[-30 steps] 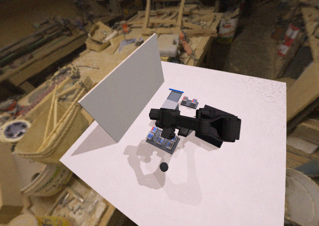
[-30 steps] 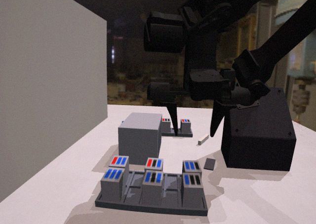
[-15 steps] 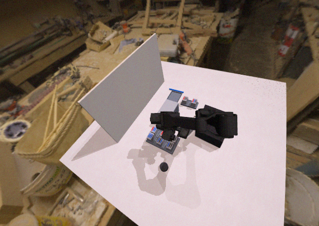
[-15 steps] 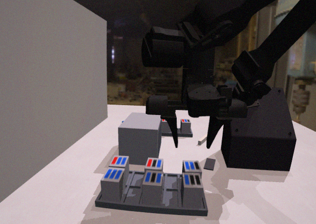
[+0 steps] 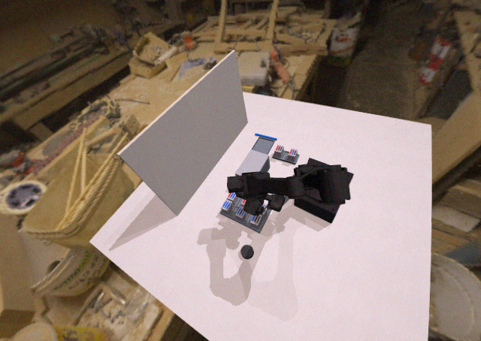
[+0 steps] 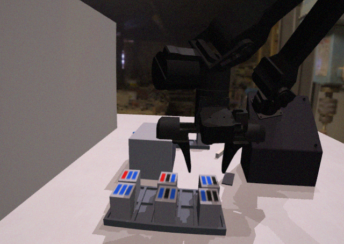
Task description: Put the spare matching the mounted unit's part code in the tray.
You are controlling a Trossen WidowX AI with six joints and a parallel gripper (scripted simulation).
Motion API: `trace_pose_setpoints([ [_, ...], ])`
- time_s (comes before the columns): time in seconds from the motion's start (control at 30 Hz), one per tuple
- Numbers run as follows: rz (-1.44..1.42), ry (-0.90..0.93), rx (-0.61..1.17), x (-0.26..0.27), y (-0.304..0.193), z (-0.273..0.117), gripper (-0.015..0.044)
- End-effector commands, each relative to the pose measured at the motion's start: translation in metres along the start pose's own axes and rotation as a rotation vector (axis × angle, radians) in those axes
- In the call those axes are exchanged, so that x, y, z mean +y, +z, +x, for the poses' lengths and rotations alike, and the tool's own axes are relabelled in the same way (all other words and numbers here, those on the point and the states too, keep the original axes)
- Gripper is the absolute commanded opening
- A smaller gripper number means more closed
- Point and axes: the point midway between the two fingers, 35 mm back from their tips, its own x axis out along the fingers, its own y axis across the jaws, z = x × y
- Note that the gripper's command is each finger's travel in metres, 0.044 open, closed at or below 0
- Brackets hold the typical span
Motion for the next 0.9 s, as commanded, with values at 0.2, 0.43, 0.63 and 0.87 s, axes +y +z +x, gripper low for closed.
trace_pose_setpoints([
  [0.2,0.005,0.006,0.007,0.002,-0.002,0.018,0.0300],
  [0.43,0.006,0.006,0.005,0.003,-0.001,0.029,0.0300],
  [0.63,0.007,0.005,0.001,0.004,0.000,0.038,0.0300],
  [0.87,0.008,0.004,-0.004,0.007,0.001,0.049,0.0300],
])
